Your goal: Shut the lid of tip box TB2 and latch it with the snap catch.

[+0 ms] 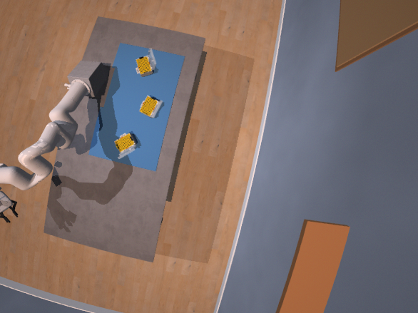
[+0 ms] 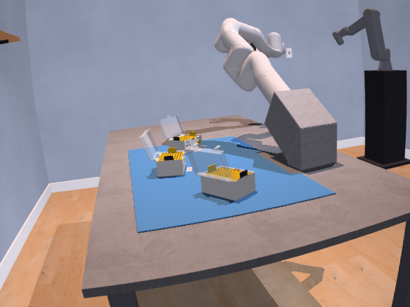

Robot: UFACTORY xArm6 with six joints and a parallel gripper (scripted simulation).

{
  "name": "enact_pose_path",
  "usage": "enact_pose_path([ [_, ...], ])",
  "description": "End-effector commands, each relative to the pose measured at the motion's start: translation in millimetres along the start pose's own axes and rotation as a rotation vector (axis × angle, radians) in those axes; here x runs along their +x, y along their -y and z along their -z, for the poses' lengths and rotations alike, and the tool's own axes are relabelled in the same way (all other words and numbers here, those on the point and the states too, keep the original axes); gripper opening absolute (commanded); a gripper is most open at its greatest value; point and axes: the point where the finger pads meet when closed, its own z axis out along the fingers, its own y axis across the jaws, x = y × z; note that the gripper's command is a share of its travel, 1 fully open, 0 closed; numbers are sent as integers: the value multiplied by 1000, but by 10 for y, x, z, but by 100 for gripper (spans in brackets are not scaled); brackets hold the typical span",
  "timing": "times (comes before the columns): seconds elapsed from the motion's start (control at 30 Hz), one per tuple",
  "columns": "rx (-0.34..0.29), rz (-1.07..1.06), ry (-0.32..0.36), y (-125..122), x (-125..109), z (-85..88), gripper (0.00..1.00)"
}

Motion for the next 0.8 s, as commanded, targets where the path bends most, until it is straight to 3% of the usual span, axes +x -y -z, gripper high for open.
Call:
enact_pose_path([
  [0.0, 25, -62, -16, 187, -52, -123, 0],
  [0.23, 88, -213, -49, 443, -104, -265, 0],
  [0.47, 93, -223, -51, 618, -137, -362, 0],
  [0.63, 164, -370, -82, 841, -148, -476, 0],
  [0.77, 169, -380, -84, 1017, -158, -568, 0],
])
